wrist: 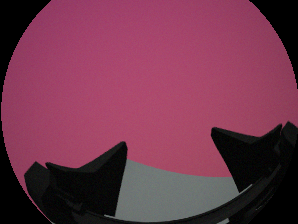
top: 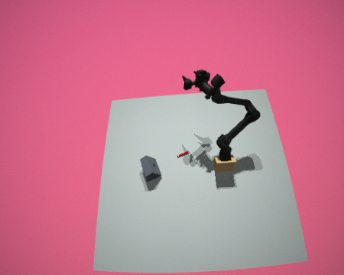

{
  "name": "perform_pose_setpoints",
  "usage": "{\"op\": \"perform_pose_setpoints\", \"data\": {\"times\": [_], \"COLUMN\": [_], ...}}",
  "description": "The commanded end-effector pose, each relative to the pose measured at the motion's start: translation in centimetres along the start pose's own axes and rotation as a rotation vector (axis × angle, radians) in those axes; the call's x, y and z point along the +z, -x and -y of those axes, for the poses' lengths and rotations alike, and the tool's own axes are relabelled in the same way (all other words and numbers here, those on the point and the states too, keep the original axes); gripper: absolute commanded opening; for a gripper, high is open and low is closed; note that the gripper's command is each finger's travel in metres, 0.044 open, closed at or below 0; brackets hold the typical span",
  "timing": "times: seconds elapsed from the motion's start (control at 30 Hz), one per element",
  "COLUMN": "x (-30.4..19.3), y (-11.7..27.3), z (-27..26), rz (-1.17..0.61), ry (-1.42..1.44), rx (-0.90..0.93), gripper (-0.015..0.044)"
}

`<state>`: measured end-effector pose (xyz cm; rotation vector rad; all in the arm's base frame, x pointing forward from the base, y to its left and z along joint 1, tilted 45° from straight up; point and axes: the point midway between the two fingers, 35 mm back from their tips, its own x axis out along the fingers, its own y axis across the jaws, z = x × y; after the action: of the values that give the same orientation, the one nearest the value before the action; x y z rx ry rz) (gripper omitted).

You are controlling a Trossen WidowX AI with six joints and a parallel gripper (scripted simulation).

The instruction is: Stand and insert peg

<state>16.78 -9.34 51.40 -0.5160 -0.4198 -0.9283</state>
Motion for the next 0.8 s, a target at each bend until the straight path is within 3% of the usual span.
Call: {"op": "perform_pose_setpoints", "data": {"times": [0.0, 0.4, 0.77], "x": [-1.0, -8.3, -16.5], "y": [-0.5, -1.3, 1.0], "z": [-1.8, -11.2, -18.4], "rz": [-0.034, -0.276, -0.536], "ry": [0.023, 0.211, 0.384], "rx": [0.047, 0.281, 0.483], "gripper": [0.044, 0.044, 0.044]}}
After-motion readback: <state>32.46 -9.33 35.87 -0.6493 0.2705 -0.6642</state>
